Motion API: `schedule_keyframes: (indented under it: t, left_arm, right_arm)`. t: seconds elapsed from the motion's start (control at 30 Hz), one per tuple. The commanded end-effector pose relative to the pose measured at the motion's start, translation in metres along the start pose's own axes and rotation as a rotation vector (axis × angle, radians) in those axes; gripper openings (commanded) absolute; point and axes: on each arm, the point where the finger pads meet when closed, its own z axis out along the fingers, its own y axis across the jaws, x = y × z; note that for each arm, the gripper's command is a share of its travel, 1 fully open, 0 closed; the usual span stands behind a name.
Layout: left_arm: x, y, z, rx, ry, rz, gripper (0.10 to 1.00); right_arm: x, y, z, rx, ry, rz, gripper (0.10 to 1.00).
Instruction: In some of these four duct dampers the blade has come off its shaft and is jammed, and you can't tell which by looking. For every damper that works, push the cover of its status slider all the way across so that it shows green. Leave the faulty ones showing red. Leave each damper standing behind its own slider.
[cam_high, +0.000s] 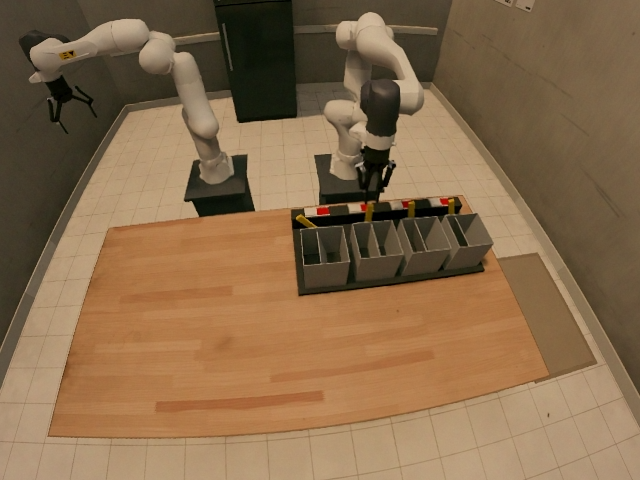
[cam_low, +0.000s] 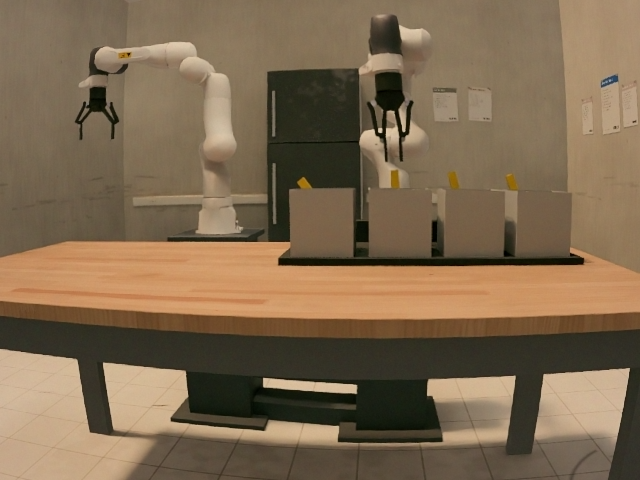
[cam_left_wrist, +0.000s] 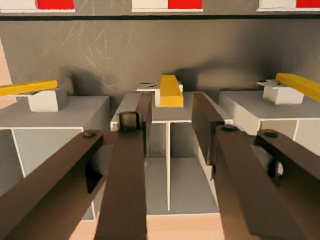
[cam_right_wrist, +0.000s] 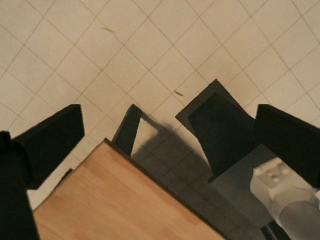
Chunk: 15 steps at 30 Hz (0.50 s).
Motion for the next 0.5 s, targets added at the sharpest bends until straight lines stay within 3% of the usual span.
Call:
schedule_keyframes:
  t: [0.0, 0.47]
  left_arm:
    - [-0.002, 0.001, 0.006, -0.001, -0.004, -0.006, 0.303]
    - [-0.002, 0.001, 0.033, -0.001, -0.004, -0.006, 0.303]
  right_arm:
    - [-0.001, 0.000, 0.001, 0.000, -0.004, -0.005, 1.000]
    - [-0.001, 0.000, 0.001, 0.000, -0.004, -0.005, 1.000]
